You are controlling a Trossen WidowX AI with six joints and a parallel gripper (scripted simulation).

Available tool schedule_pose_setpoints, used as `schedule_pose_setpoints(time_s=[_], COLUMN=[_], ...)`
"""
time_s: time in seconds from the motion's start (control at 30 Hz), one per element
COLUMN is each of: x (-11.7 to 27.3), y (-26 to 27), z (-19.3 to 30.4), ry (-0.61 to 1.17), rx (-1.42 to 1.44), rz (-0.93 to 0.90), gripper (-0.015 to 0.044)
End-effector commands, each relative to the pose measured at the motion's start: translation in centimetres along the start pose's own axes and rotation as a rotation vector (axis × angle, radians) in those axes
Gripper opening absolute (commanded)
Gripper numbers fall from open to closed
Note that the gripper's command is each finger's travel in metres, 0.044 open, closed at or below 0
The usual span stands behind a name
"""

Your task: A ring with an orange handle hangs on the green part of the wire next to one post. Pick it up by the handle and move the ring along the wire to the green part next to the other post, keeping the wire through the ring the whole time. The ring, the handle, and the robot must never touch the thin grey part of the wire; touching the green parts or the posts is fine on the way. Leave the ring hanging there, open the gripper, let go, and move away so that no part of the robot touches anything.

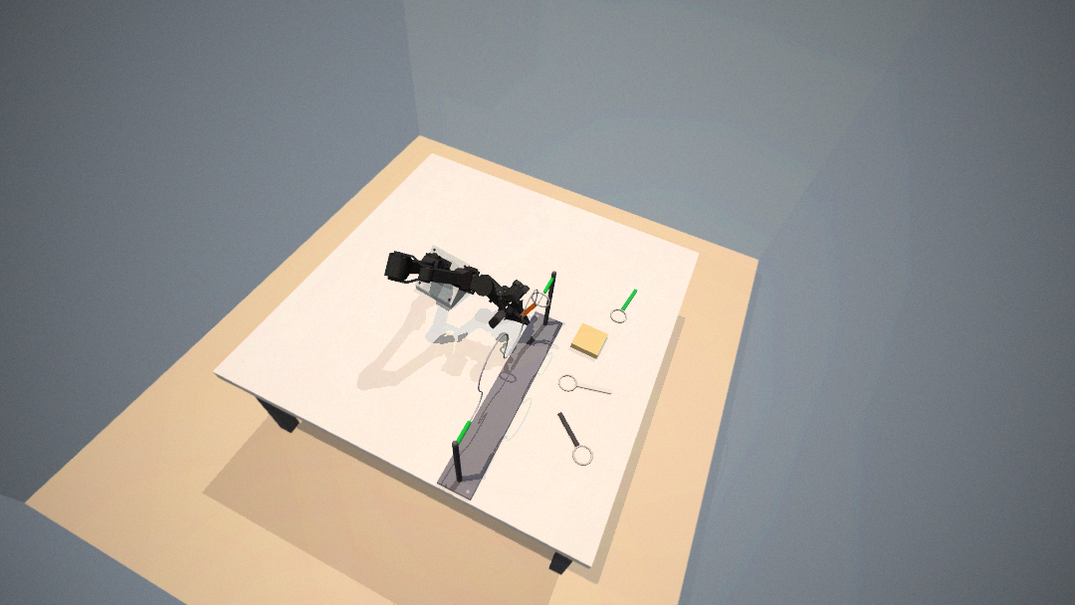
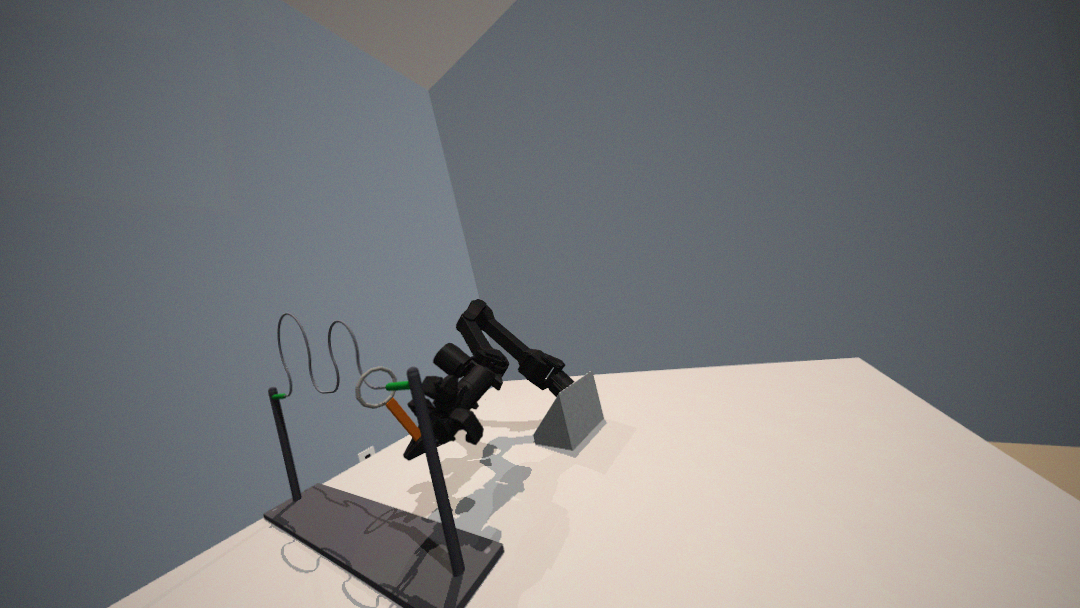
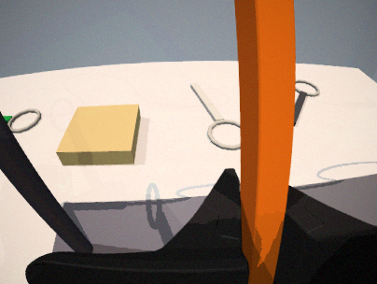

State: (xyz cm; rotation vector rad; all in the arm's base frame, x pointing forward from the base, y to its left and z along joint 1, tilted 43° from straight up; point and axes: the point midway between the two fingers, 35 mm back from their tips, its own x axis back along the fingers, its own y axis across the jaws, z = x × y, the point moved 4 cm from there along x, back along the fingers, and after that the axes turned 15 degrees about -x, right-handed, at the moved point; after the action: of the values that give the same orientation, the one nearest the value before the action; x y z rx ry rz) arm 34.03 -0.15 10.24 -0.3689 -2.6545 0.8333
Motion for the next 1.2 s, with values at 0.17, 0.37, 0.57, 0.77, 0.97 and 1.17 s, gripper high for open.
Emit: schedule_pose_setpoints(time_s=[0.17,0.37,0.57,0.77,0.97,1.17], x=[0.3,0.4,0.5,0.6,0.7,0.8], y=[1.4,2.1,2.7,3.3,3.9,4.5], z=[0.4,0.6,0.7,0.8,0.9,1.0], ry=[0.015,0.018,0.018,0.018,0.018,0.017], rx=[-0.048,-0.058,-0.063,-0.064,-0.065,-0.065], rz=[-0.018,-0.022,-0.024,-0.025,-0.025,-0.026], gripper=[-0.015,-0.015,-0.015,-0.015,-0.015,-0.015])
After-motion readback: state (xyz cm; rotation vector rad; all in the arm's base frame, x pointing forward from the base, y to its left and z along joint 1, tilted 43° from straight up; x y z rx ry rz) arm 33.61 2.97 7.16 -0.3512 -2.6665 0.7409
